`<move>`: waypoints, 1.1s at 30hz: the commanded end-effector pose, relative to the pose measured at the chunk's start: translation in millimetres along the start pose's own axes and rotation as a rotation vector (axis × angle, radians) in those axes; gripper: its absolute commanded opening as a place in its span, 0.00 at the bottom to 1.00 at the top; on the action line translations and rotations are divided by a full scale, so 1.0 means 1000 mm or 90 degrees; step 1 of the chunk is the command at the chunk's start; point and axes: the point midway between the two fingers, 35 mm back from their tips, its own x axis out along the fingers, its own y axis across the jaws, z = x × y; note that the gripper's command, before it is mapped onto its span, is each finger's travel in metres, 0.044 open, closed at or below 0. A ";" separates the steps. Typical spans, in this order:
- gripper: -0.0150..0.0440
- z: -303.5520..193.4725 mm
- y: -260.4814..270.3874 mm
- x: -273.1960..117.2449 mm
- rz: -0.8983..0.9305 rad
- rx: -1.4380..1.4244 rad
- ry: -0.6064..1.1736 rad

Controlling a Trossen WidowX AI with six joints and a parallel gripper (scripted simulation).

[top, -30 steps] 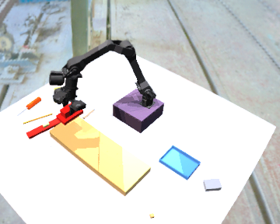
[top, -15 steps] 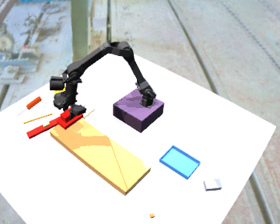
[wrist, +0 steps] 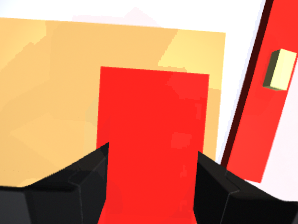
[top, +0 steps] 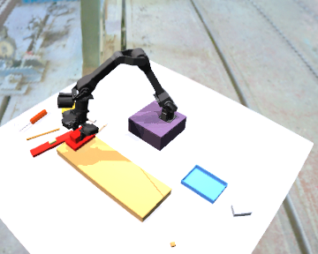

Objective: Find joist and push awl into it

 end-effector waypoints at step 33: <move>0.25 -0.004 0.083 0.017 0.006 -0.002 -0.005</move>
